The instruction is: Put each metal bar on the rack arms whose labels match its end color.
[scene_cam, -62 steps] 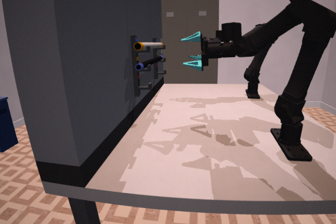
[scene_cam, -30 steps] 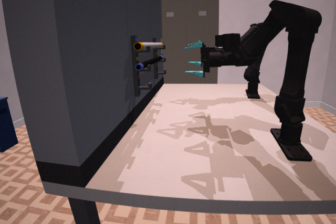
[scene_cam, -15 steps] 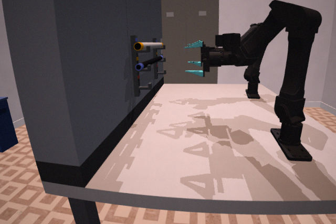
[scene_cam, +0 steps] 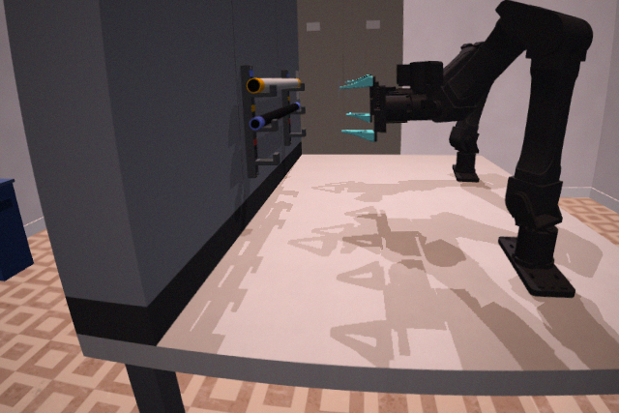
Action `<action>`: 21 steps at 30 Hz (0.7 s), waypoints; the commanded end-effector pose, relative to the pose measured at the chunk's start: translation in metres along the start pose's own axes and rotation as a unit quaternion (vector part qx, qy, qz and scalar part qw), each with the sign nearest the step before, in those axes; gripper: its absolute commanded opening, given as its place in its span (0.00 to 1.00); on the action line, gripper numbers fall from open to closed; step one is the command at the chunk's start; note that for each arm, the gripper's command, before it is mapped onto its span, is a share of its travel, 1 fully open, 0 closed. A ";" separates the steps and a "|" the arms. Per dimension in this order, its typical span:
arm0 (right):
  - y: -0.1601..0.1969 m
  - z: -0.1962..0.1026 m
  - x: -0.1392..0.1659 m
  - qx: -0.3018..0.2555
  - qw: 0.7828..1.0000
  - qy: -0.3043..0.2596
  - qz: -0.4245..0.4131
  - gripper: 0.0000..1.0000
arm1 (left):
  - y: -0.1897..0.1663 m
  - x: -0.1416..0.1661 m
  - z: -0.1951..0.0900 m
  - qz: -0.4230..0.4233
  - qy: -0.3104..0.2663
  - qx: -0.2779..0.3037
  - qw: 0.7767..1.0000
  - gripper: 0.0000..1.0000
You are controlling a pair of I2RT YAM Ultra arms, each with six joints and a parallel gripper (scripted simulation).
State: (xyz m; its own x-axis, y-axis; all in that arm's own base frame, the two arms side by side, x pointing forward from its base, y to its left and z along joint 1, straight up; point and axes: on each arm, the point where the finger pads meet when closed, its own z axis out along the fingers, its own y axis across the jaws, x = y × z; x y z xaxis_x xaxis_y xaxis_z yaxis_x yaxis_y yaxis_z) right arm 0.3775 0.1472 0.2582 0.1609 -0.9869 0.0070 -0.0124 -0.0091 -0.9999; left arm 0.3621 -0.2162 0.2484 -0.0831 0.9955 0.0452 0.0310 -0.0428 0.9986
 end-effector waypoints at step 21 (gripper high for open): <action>0.010 0.013 -0.002 0.007 1.000 0.000 0.003 1.00 | 0.000 -0.004 0.012 -0.023 -0.001 -0.014 1.000 1.00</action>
State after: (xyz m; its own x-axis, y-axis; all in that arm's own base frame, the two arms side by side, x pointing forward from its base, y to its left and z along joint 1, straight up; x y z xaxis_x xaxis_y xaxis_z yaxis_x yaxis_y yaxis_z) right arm 0.3840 0.1509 0.2481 0.1614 -0.9868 0.0103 -0.0204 -0.0137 -0.9997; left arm 0.3656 -0.2197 0.2421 -0.0777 0.9960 0.0447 0.0309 -0.0424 0.9986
